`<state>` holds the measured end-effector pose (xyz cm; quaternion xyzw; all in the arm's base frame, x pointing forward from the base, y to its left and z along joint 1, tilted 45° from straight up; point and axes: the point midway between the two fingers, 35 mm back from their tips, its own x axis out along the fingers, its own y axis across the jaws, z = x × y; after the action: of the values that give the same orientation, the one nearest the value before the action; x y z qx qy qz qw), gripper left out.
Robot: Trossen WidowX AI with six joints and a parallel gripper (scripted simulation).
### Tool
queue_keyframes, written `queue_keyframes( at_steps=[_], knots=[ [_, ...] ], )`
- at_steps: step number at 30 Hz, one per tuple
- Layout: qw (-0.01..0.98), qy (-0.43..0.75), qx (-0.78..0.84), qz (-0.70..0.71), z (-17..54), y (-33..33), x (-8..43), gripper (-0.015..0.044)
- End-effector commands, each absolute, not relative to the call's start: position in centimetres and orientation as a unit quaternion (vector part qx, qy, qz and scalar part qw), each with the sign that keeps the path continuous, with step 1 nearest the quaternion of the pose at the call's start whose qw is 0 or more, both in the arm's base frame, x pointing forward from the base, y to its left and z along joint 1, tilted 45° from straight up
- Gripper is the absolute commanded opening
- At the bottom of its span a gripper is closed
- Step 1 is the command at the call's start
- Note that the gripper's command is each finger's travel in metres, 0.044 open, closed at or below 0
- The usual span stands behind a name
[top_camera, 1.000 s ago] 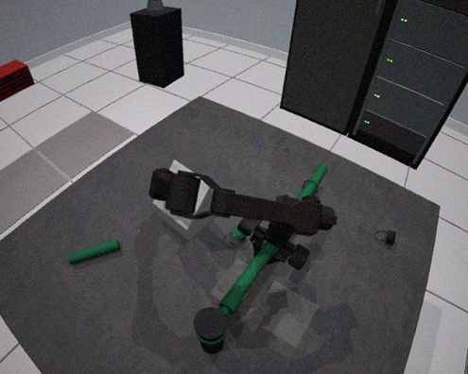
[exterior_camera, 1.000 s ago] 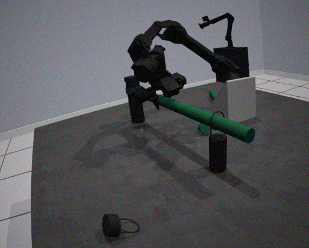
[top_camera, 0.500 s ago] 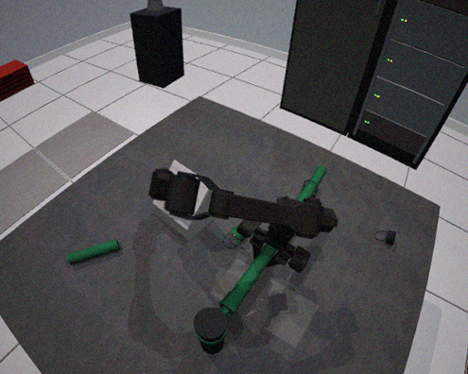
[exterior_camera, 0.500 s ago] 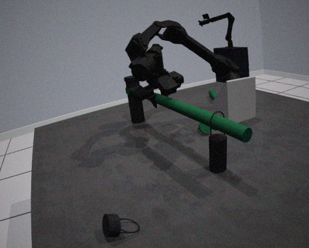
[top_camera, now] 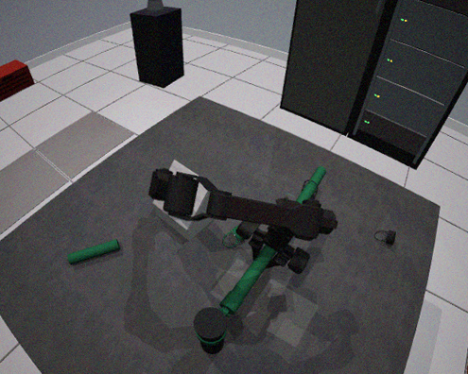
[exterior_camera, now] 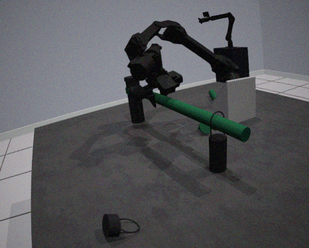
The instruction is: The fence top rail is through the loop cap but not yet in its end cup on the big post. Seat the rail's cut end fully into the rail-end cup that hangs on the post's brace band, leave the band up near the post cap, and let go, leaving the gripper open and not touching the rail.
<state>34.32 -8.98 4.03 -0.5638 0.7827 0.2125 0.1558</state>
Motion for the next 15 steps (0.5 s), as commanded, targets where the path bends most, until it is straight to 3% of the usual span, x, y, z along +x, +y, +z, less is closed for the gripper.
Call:
queue_keyframes(
  at_steps=[1,15],
  knots=[
    [0.161,0.778,-0.573,0.203,5.00,-8.94,34.70,0.0000],
    [0.161,0.778,-0.573,0.203,5.45,-9.39,34.49,0.0000]
  ],
)
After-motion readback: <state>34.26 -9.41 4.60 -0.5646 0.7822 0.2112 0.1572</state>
